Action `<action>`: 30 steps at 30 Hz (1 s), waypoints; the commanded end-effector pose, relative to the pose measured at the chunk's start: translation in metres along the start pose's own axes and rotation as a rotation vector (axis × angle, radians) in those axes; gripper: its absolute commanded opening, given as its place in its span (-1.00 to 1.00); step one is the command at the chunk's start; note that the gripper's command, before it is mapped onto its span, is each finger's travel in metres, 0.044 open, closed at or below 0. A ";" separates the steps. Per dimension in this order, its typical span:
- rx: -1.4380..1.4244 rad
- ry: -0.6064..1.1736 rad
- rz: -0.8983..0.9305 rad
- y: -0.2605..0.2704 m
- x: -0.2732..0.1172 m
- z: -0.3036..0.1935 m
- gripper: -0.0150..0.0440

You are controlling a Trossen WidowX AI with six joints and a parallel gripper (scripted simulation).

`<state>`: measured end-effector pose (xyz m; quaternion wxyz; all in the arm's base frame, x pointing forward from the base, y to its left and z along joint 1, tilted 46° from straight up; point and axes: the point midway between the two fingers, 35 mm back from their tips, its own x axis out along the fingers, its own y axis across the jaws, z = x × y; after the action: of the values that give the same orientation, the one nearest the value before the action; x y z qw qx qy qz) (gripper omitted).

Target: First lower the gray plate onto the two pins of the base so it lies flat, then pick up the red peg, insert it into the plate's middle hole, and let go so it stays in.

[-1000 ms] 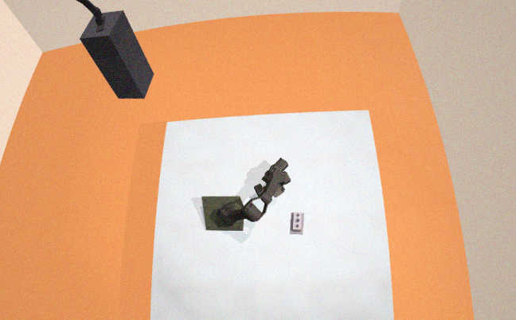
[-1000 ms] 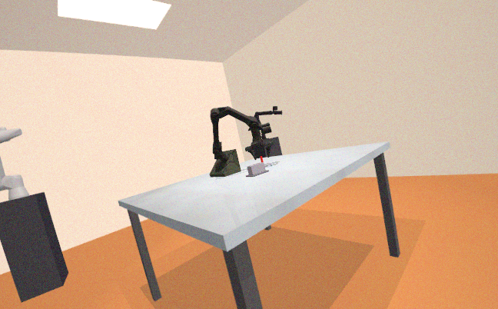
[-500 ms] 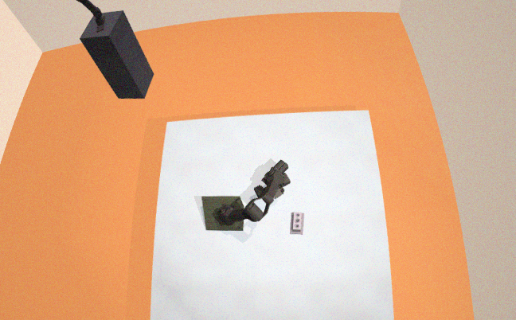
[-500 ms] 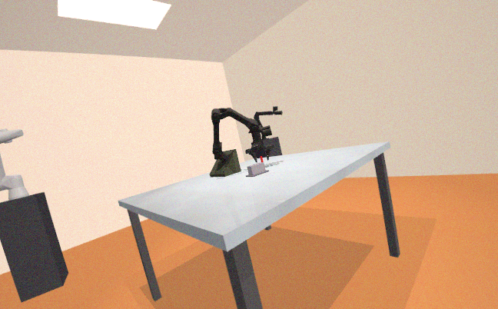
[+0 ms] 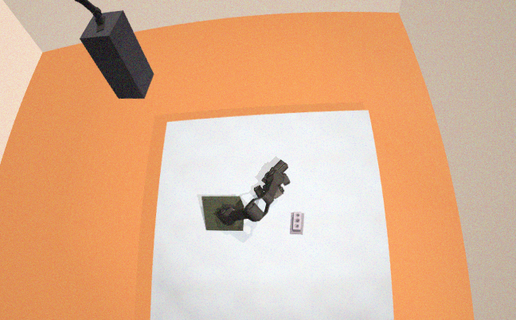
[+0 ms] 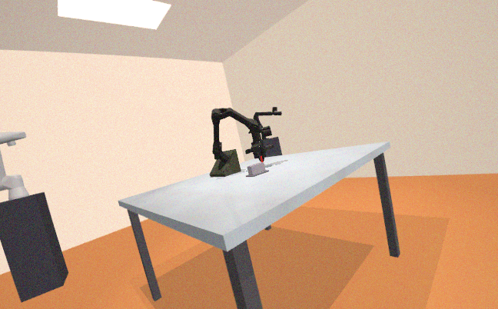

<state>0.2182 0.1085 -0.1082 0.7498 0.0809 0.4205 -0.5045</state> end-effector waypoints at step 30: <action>-0.011 0.001 0.000 0.007 -0.067 -0.004 -0.49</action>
<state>0.2116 0.1516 -0.0729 0.7498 0.0678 0.4242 -0.5032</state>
